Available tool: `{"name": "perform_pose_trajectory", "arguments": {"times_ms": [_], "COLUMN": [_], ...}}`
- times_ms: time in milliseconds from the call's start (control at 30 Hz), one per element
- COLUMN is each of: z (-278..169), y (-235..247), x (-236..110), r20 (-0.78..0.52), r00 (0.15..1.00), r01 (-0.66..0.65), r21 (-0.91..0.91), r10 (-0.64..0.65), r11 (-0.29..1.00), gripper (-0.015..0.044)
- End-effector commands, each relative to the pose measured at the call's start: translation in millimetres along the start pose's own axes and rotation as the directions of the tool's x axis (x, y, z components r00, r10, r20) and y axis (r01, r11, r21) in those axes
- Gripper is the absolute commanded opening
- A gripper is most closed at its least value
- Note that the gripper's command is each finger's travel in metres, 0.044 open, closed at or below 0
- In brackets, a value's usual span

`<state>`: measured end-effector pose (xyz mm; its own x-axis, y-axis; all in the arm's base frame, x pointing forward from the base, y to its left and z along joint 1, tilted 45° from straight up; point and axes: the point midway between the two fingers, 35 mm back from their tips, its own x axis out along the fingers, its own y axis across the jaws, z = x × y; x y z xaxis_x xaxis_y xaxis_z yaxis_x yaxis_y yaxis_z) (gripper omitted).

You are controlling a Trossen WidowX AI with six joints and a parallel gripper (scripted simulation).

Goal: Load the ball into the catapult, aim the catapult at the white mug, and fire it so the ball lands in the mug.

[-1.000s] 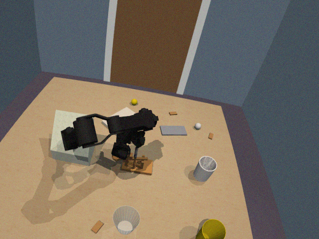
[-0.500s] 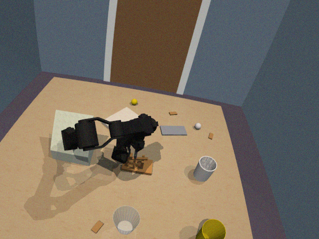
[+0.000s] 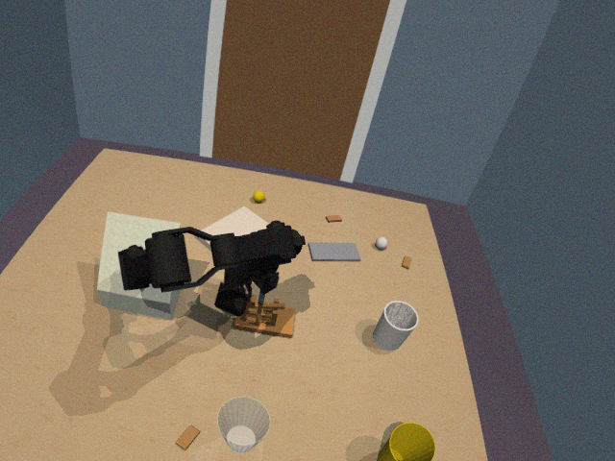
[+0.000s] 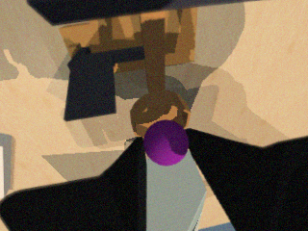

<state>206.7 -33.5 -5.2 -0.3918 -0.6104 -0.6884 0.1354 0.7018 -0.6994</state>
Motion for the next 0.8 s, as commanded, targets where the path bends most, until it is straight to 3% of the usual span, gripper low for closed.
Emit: {"name": "perform_pose_trajectory", "arguments": {"times_ms": [0, 100, 300, 400, 767], "z": [-0.1, -2.1, -37.9, -20.3, 89.8], "y": [-0.1, 1.2, 2.6, 8.2, 37.2], "x": [-0.5, -12.2, -102.5, -87.1, -159.9], "r20": [0.000, 0.002, 0.014, 0.032, 0.352], "r00": [1.000, 1.000, 1.000, 0.999, 0.923], "r01": [-0.001, -0.003, -0.007, -0.012, -0.157], "r21": [0.001, -0.001, -0.016, -0.025, -0.027], "r10": [0.001, 0.003, 0.007, 0.013, 0.156], "r11": [1.000, 1.000, 1.000, 1.000, 0.987], "gripper": [0.0210, 0.0289, 0.0440, 0.0440, 0.0440]}}
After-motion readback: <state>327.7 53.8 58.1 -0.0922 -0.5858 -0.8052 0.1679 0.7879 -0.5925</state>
